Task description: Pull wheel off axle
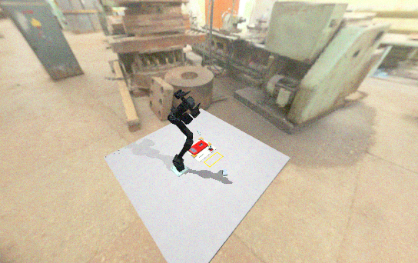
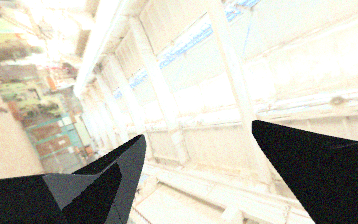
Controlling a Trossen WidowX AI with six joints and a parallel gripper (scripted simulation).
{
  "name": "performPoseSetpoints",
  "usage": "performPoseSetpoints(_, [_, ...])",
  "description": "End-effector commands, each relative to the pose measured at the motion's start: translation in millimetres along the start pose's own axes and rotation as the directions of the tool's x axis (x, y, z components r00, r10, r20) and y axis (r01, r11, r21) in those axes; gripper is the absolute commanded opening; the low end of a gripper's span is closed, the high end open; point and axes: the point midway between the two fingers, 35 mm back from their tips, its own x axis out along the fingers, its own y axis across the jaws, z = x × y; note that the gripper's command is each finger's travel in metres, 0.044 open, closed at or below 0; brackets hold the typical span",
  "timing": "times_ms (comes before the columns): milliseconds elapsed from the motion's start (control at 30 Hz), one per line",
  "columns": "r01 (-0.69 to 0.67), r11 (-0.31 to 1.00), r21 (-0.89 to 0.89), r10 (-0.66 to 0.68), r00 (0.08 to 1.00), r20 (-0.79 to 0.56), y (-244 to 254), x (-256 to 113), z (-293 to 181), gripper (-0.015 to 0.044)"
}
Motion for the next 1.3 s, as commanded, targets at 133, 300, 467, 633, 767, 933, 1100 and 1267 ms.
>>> performPoseSetpoints(133, [0.105,0.994,-0.029,-0.107,0.992,-0.063,-28,-16,-15,0.0300])
performPoseSetpoints(300, [0.236,0.962,-0.134,-0.252,0.961,-0.118,-69,-35,-28,0.0300])
performPoseSetpoints(467, [0.360,0.887,-0.289,-0.414,0.897,-0.153,-115,-62,-34,0.0300])
performPoseSetpoints(633, [0.455,0.770,-0.448,-0.568,0.808,-0.155,-158,-95,-28,0.0300])
performPoseSetpoints(767, [0.500,0.646,-0.577,-0.677,0.724,-0.131,-187,-123,-15,0.0300])
performPoseSetpoints(933, [0.520,0.461,-0.719,-0.792,0.606,-0.070,-218,-161,10,0.0300])
performPoseSetpoints(1100, [0.516,0.238,-0.823,-0.888,0.460,0.032,-245,-207,48,0.0300])
performPoseSetpoints(1267, [0.474,-0.002,-0.881,-0.938,0.304,0.165,-260,-254,98,0.0300])
